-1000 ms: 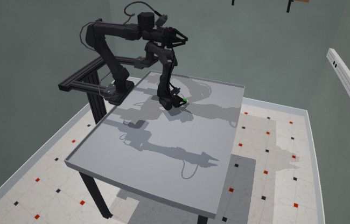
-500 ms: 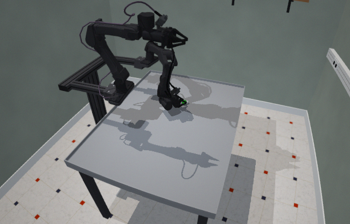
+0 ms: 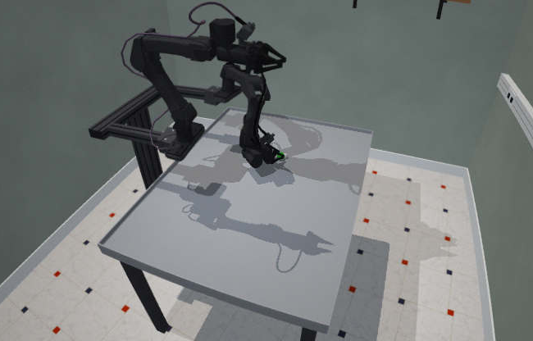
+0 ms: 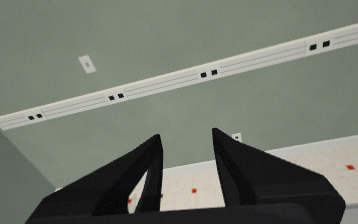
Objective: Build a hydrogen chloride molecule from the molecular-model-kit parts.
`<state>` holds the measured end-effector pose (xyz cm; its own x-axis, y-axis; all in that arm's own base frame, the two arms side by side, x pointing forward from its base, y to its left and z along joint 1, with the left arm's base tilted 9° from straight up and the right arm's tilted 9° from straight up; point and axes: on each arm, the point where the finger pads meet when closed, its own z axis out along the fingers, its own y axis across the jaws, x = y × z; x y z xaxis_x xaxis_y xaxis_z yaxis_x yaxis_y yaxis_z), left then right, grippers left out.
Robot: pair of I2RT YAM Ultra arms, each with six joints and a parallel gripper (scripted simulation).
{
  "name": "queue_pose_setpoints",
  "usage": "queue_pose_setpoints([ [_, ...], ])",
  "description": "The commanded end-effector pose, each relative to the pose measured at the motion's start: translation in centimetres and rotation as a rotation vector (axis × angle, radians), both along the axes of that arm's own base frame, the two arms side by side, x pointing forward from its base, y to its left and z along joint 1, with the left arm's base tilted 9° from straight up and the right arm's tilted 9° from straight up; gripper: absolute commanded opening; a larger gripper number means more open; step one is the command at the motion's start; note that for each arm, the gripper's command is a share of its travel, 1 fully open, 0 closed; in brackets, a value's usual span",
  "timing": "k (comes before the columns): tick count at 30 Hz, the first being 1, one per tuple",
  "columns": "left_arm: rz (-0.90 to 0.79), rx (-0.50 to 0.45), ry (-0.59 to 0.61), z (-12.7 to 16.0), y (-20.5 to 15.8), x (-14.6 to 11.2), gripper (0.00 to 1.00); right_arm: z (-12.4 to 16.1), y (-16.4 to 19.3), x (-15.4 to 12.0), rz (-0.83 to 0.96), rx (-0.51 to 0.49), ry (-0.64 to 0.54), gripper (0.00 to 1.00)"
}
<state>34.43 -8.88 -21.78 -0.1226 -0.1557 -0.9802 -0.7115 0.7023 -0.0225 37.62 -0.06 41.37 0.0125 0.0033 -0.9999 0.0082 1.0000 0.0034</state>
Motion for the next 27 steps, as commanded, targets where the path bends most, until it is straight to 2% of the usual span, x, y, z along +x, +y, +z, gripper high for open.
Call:
queue_pose_setpoints([
  [1,0.009,0.011,-0.029,0.46,-0.41,0.67,0.49,3.27,0.52,-1.08,0.019,-0.011,-0.075,0.36],
  [24,0.009,0.011,-0.029,0.46,-0.41,0.67,0.49,3.27,0.52,-1.08,0.019,-0.011,-0.075,0.36],
  [27,-0.007,0.013,-0.027,1.37,-0.98,0.34,0.49,3.27,0.52,-1.08,0.019,-0.011,-0.075,0.36],
])
